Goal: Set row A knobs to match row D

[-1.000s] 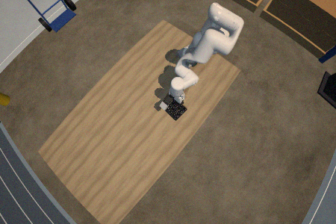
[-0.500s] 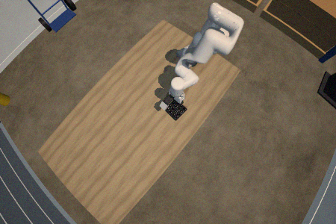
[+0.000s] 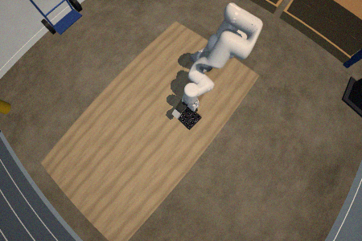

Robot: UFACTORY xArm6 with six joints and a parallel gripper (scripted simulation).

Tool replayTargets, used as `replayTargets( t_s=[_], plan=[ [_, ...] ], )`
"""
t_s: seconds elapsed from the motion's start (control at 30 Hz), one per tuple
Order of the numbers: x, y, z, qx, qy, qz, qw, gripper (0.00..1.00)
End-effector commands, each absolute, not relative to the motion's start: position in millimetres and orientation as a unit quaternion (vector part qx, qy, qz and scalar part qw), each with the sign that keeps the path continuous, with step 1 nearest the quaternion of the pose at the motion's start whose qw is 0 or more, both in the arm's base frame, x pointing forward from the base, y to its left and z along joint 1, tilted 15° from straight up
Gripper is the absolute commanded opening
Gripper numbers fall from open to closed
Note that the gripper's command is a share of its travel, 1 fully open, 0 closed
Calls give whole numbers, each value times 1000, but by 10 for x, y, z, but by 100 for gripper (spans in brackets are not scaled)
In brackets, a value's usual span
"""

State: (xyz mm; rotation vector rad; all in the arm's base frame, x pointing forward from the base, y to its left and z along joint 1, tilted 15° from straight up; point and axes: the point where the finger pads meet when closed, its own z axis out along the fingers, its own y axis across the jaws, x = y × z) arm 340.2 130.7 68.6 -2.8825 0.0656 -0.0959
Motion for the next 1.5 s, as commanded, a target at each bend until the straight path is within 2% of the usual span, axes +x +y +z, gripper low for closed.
replayTargets(
  t_s=[0.0, 0.73, 1.47],
  plan=[
    [3414, 1310, 696, -991, 23, -35, 128, 8],
    [3414, 1310, 696, -990, 55, -30, 130, 8],
    [3414, 1310, 696, -968, 211, -9, 133, 8]
  ],
)
